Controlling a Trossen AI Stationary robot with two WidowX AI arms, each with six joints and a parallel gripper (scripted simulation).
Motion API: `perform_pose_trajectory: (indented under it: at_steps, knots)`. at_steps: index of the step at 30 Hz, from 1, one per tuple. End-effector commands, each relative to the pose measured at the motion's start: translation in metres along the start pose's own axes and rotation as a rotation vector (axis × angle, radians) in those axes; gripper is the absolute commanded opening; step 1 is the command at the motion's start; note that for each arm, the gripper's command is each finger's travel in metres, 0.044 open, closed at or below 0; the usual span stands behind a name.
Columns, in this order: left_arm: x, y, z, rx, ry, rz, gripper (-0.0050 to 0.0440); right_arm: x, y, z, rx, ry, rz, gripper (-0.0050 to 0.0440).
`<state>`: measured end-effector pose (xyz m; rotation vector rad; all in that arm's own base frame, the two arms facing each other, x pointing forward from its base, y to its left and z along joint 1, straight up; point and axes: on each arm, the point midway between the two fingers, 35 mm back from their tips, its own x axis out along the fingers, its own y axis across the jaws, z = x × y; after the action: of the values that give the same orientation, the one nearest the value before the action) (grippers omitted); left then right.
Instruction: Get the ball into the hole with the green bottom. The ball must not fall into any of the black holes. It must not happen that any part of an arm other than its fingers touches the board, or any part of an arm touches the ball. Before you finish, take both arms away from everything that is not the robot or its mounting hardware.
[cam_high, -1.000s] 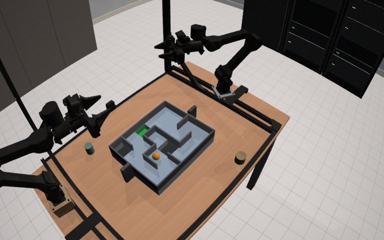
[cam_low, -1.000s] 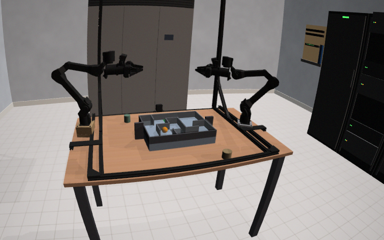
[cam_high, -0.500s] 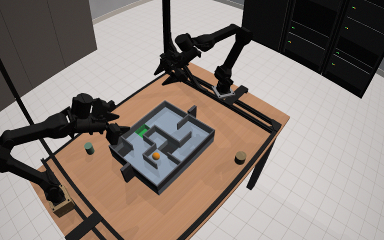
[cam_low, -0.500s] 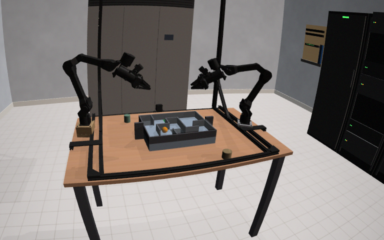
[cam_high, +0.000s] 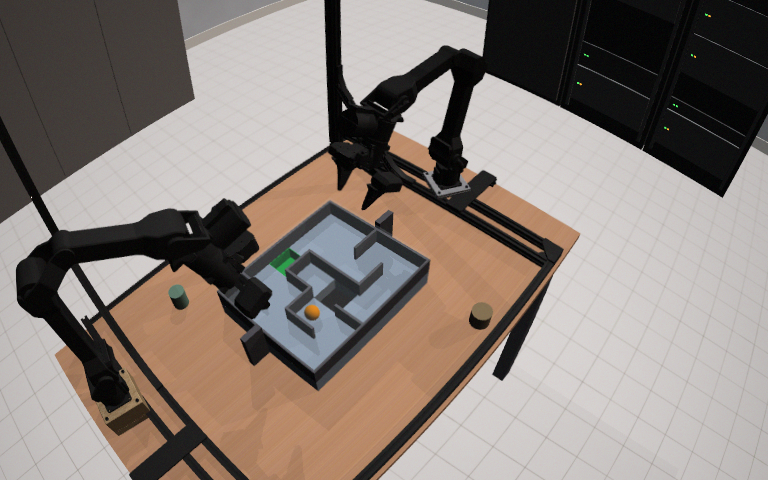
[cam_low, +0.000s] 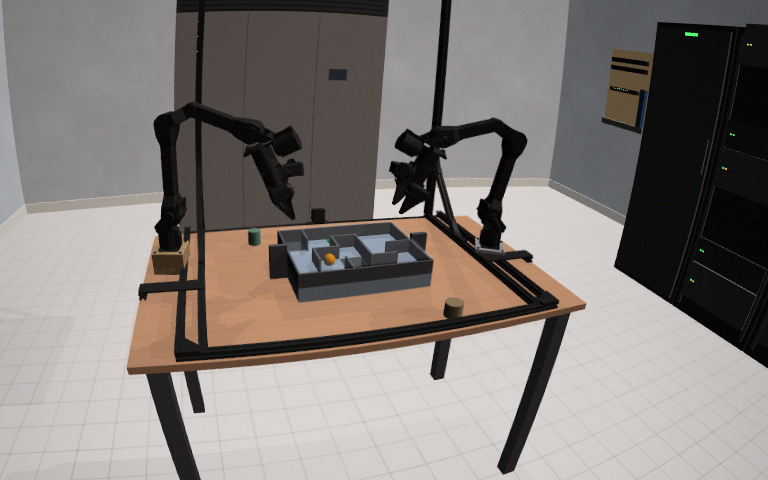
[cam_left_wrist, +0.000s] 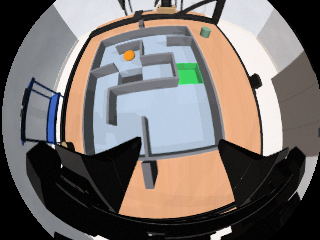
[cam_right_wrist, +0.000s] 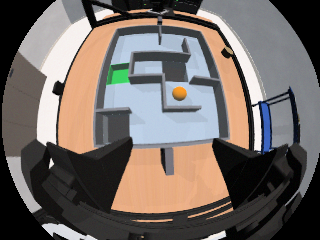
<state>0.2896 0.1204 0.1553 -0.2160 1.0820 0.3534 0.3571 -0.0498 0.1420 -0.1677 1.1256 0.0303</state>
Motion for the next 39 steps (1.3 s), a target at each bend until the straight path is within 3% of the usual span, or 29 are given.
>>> perform_pose_trajectory:
  at_steps: [1, 7, 11, 39]
  knots:
    - [0.006, 0.019, -0.019, -0.058, 0.180, 0.024, 0.0400, 0.015, -0.005, -0.015, -0.023, 0.169, 0.041, 0.0400]
    - [0.004, 0.037, -0.047, -0.129, 0.403, 0.037, 0.0400, 0.028, -0.008, -0.037, -0.046, 0.366, 0.107, 0.0400]
    - [0.002, 0.042, -0.055, -0.151, 0.467, 0.038, 0.0400, 0.030, -0.008, -0.044, -0.052, 0.425, 0.130, 0.0400]
    - [0.028, 0.042, -0.066, -0.155, 0.473, 0.038, 0.0400, 0.057, -0.006, -0.054, -0.052, 0.431, 0.133, 0.0400]
